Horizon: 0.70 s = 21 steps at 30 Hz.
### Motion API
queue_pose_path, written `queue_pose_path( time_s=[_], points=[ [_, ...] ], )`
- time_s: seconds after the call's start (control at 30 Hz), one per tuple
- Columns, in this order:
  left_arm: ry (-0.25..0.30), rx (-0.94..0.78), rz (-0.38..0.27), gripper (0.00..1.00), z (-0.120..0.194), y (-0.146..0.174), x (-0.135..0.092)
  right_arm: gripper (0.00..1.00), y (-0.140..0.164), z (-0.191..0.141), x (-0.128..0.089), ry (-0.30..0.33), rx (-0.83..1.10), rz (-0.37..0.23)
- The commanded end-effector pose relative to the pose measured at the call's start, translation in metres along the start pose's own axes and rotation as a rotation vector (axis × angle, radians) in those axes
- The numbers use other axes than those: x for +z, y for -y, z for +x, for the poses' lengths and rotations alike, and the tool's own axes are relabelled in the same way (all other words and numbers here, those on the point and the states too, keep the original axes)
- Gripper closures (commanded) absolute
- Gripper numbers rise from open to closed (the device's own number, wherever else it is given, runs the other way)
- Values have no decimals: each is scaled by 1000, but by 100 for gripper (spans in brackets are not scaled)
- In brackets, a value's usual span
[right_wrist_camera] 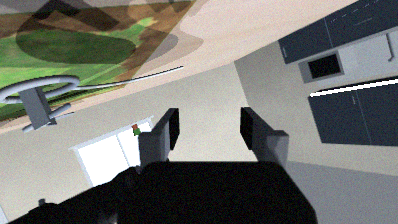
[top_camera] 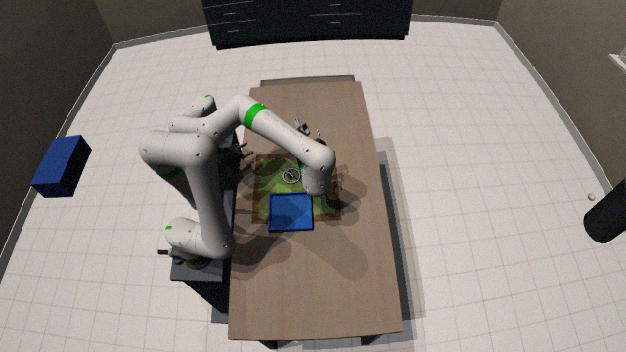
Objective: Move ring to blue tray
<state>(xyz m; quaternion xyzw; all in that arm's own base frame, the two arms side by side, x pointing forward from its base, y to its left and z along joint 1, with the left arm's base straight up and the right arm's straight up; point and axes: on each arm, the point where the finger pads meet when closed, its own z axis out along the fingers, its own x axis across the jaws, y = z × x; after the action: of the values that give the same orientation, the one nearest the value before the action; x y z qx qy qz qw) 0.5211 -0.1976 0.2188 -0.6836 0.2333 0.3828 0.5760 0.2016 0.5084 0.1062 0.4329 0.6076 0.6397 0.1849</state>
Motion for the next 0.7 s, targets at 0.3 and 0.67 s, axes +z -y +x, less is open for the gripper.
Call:
queue_pose_path(
  time_s=[0.3,0.67],
  points=[
    [-2,-2,-1,0,-1,1,0,0,-1,0,0,0,1,-1],
    [-1,-3,-3,0,-1,1,1,0,-2,0,2,6,9,-5]
  ],
)
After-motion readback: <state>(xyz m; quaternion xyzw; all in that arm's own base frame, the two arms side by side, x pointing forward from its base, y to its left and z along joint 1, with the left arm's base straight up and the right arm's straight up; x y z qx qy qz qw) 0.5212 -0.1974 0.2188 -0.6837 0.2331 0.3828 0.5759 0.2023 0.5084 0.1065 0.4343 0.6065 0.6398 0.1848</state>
